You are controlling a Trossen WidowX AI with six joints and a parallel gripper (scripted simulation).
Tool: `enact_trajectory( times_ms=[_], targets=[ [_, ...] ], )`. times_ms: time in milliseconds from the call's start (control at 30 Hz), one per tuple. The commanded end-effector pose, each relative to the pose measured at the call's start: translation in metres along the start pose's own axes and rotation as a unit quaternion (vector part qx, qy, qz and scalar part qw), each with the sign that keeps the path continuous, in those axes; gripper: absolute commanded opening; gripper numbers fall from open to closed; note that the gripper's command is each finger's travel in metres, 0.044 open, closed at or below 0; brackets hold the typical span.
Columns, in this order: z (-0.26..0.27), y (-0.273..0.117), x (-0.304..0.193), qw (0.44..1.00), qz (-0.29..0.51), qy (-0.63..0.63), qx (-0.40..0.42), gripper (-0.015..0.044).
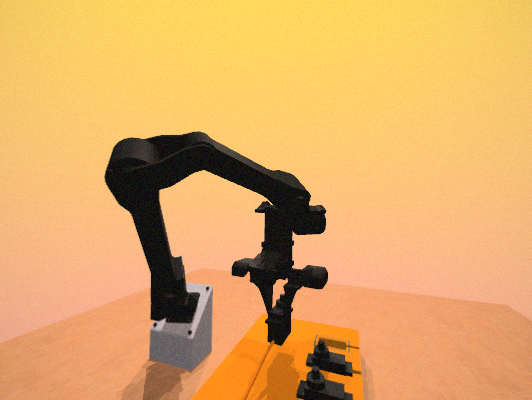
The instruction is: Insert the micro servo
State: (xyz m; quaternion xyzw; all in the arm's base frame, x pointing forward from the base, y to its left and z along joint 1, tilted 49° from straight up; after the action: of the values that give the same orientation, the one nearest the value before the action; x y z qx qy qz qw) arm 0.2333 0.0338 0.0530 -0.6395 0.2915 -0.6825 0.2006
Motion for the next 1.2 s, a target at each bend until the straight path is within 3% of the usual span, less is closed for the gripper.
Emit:
enact_trajectory(
  times_ms=[0,400,600,1167],
  targets=[
    [0.002,-0.004,-0.017,1.000,0.006,0.004,0.005,0.0000],
    [0.002,-0.005,-0.073,1.000,0.008,0.005,0.005,0.0000],
    [0.002,-0.005,-0.076,1.000,0.008,-0.012,0.005,0.0000],
    [0.002,-0.005,-0.076,0.956,0.006,-0.293,0.007,0.0000]
  ],
)
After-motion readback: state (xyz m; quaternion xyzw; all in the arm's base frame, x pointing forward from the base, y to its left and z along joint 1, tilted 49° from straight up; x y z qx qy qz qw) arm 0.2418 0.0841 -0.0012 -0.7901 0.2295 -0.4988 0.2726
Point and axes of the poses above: the point midway between the two fingers, 35 mm back from their tips, its own y axis out along the fingers, its own z axis across the jaws, x = y × z, the point moved 3 cm from there along -y, back along the fingers, and after that the axes turned 5 degrees about -y, right-handed, at the moved point
